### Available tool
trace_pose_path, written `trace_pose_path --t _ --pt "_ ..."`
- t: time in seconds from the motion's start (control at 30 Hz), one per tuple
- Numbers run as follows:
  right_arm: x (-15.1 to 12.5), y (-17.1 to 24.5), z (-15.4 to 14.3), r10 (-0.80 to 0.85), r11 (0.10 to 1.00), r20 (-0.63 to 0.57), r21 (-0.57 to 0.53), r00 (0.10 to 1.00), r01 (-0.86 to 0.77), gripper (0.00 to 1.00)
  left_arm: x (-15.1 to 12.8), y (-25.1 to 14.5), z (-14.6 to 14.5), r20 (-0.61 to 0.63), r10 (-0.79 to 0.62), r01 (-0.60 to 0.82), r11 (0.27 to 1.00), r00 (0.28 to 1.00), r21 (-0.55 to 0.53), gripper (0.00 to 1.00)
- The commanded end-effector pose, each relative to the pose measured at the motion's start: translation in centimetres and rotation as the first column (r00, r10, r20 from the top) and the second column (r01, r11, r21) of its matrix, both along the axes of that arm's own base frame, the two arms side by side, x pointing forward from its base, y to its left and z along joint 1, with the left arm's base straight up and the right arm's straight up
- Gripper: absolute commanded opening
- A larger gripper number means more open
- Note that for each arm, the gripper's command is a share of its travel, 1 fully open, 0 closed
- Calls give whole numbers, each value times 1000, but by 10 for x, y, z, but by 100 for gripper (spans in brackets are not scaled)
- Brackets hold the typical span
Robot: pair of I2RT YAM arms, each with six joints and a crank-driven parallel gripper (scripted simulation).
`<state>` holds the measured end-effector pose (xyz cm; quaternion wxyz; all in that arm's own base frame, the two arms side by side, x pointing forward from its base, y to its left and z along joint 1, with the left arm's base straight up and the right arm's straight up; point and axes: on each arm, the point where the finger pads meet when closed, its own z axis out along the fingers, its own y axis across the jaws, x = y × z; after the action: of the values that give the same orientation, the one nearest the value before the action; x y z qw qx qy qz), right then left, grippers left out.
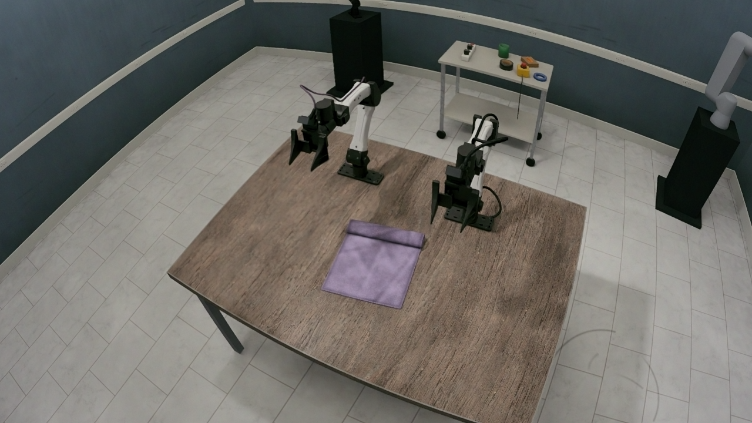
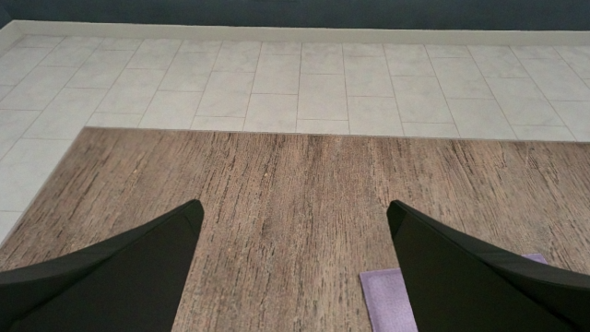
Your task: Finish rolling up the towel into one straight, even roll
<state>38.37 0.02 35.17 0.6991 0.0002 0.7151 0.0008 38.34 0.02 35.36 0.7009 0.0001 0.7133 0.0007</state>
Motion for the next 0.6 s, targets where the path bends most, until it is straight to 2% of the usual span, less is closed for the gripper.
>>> trace_pose_path --t 0.0,0.53,0.57 --pt "-1 0 9 -1 1000 23 -1 1000 1 100 -1 0 7 18 -1 1 1000 1000 -1 100" --pt "-1 0 9 -1 1000 23 -1 1000 1 100 -1 0 7 18 -1 1 1000 1000 -1 100" --pt "0 0 0 1 1000 0 -1 1000 -1 93 0 0 0 0 -1 1 1000 1000 1 93"
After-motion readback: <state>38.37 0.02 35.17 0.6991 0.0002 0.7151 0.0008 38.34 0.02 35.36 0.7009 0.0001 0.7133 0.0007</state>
